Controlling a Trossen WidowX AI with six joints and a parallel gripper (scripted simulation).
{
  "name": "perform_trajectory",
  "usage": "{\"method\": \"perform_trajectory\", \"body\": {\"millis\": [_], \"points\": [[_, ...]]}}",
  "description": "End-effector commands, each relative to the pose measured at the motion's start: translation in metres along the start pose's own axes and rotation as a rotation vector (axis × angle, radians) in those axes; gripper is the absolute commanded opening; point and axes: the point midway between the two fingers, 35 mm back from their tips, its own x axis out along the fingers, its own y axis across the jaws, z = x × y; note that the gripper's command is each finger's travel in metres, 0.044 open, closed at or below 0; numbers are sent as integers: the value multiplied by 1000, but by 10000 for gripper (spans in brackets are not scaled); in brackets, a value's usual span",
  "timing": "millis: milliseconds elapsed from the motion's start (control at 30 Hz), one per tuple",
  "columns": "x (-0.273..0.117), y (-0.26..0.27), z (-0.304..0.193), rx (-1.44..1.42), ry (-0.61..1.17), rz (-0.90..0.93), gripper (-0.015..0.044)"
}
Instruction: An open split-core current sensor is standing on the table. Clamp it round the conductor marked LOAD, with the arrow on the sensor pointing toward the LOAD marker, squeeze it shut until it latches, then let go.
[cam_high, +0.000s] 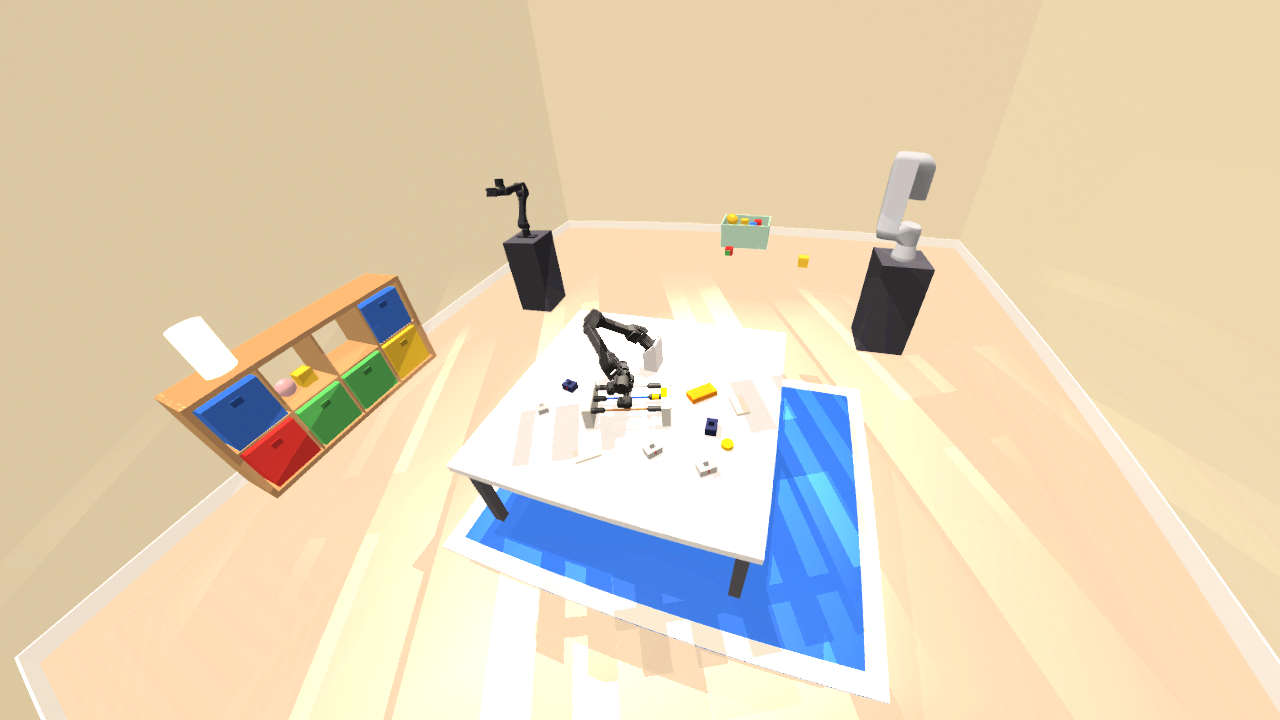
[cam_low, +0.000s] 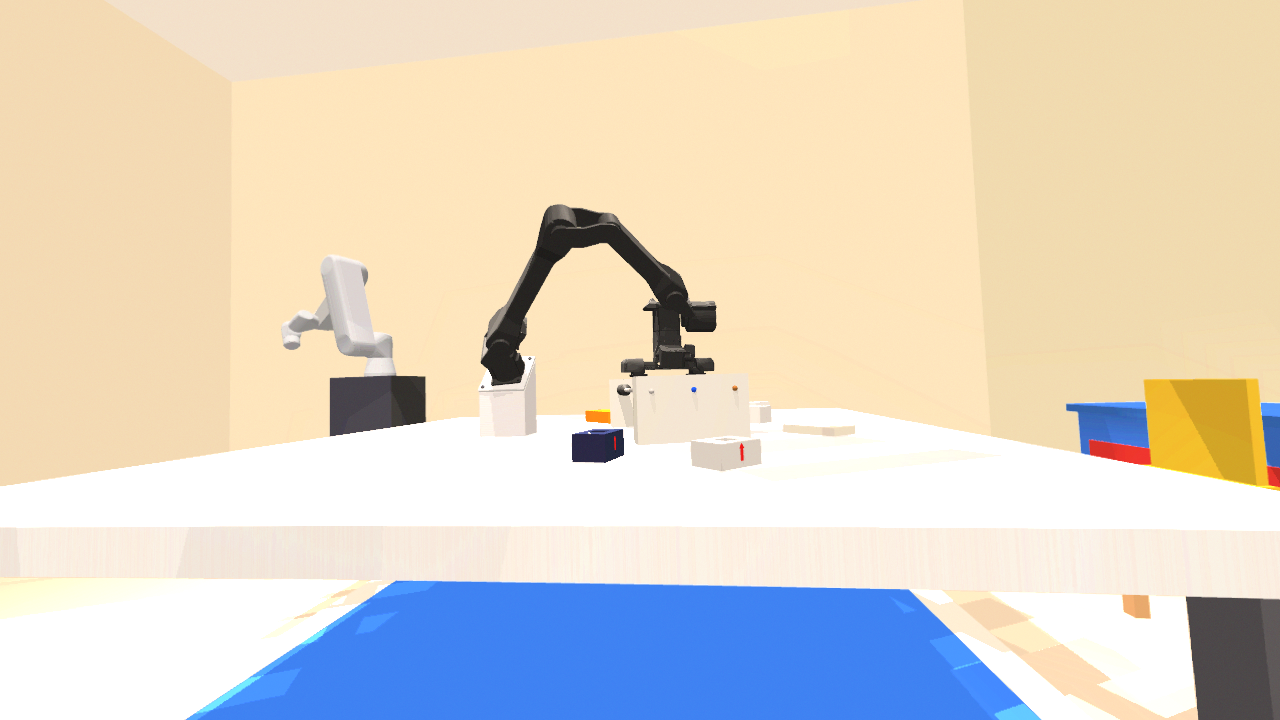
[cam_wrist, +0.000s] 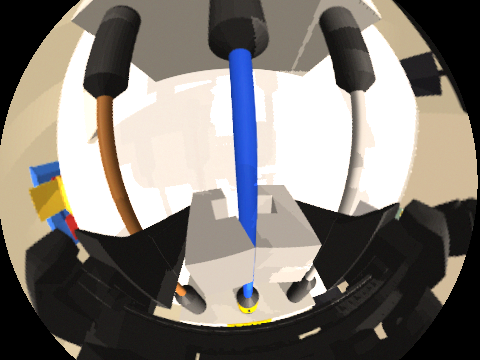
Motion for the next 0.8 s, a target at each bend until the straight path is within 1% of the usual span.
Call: {"method": "perform_trajectory", "body": {"millis": [0, 400, 767], "points": [[-1, 1, 0, 2, 0, 2, 367], [-1, 1, 0, 2, 0, 2, 287], [-1, 1, 0, 2, 0, 2, 0]]}}
